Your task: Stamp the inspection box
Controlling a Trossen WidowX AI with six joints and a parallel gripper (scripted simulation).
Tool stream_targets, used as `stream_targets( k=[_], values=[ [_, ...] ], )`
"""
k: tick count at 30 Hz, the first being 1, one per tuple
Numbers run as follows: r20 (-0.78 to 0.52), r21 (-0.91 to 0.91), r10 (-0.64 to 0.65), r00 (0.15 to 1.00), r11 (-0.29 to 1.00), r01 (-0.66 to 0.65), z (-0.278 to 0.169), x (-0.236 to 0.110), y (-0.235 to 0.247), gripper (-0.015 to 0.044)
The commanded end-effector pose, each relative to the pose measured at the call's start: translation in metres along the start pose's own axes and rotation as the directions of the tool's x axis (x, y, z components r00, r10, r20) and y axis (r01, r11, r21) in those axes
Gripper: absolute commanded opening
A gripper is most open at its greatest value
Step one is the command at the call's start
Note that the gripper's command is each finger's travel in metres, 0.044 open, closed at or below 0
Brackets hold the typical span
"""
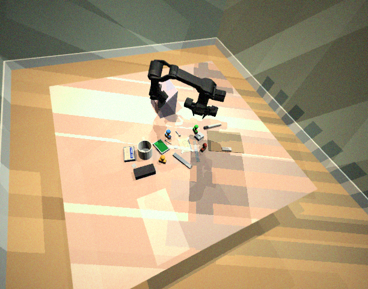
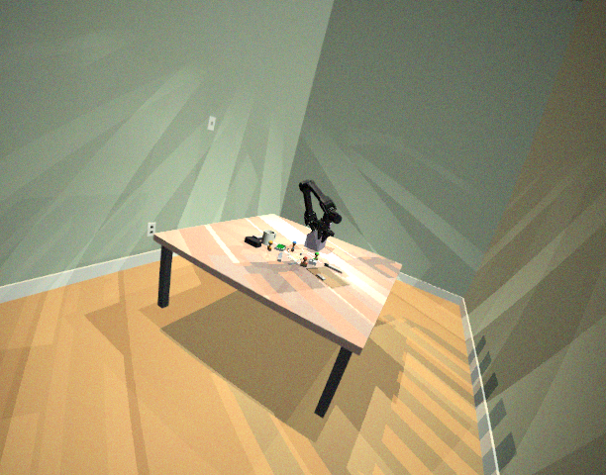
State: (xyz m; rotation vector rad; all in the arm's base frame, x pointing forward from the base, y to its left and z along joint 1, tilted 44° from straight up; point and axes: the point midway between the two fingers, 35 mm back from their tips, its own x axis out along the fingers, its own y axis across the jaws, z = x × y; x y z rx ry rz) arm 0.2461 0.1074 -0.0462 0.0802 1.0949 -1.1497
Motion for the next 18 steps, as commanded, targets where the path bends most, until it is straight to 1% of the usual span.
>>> stream_targets(
  k=[1, 18],
  values=[
    [-0.003, 0.006, 0.004, 1.000, 1.000, -0.004, 0.0002, -0.0021, 0.0013, 0.0256],
    [0.000, 0.001, 0.002, 1.000, 1.000, -0.002, 0.0001, -0.0007, 0.0004, 0.0256]
  ],
)
